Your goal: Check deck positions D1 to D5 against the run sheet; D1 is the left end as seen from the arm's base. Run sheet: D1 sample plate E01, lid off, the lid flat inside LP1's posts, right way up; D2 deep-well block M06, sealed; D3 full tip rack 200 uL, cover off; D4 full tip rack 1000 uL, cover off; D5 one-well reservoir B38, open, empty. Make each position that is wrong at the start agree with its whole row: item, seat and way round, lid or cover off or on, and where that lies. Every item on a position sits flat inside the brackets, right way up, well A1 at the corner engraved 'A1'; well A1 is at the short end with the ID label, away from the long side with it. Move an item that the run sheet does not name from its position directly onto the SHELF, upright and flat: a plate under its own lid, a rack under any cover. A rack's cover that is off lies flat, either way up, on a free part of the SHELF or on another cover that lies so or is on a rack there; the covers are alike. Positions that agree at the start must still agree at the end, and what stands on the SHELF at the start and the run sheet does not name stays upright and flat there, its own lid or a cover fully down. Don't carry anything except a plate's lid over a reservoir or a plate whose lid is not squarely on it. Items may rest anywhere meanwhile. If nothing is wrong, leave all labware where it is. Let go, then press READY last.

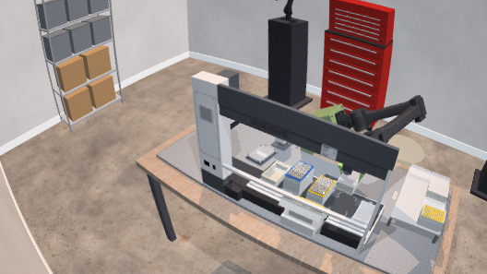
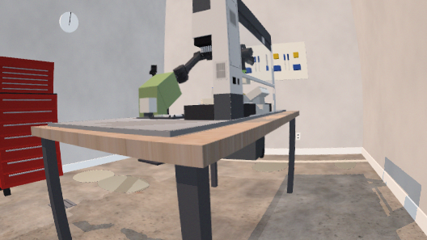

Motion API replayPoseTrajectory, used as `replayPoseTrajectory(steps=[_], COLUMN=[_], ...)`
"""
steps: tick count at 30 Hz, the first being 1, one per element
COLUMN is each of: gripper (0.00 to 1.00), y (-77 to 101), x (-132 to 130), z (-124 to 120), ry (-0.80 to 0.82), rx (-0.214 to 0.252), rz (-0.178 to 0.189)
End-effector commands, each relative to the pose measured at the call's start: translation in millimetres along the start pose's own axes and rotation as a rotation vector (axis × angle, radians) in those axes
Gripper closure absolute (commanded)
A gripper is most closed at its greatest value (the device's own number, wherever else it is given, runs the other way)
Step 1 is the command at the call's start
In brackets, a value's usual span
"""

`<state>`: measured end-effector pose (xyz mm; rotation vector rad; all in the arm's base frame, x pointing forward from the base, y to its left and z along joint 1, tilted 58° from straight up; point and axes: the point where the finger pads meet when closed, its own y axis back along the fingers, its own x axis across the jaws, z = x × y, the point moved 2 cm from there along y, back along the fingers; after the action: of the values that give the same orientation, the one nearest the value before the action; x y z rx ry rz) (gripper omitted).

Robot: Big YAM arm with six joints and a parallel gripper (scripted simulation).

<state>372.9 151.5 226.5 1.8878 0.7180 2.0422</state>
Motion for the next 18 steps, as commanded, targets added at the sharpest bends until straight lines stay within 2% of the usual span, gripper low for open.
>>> replayPoseTrajectory(steps=[1, 12, 13, 18], gripper=[1.00, 1.00, 1.00, 1.00], y=[19.2, 19.2, 16.4, 14.7], x=[0, 0, -2, -2], z=[9, 9, -5, -30], ry=[0.004, 0.004, -0.003, -0.003], rx=[-0.041, -0.041, -0.036, -0.034], rz=[-0.004, -0.004, -0.003, -0.004])
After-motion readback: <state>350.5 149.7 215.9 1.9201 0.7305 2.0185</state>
